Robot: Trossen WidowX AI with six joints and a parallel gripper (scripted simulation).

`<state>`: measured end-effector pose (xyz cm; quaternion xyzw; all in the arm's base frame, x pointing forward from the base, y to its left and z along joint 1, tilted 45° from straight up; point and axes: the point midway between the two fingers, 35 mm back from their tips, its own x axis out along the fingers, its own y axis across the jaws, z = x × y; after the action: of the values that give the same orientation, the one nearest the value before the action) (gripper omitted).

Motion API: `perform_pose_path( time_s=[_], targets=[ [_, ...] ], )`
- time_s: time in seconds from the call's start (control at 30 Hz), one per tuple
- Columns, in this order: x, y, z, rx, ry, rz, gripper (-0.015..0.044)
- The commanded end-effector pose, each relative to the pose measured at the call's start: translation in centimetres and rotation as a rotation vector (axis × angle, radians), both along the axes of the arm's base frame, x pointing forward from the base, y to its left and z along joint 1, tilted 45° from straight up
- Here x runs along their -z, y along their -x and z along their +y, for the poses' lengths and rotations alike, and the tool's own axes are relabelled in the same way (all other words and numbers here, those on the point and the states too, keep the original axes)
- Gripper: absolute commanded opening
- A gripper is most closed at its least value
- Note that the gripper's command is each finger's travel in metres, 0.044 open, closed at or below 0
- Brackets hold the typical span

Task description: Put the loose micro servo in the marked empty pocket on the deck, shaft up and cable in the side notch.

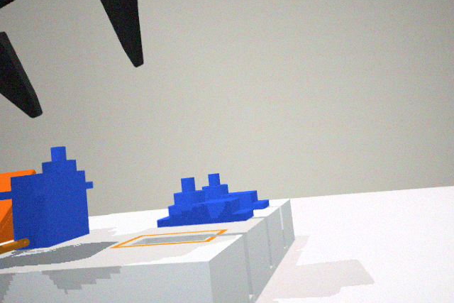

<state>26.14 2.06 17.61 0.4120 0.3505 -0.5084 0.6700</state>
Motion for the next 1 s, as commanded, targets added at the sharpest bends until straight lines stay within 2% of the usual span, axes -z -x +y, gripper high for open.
perform_pose_path(
  time_s=[0.0, 0.37, 0.97],
  targets=[
    [1.8, 1.5, 0.2, 0.058, 0.073, 0.078, 0.044],
    [4.7, 5.6, 0.4, 0.176, 0.359, 0.202, 0.044],
    [6.0, 5.7, -0.9, 0.177, 0.364, 0.202, 0.044]
  ],
)
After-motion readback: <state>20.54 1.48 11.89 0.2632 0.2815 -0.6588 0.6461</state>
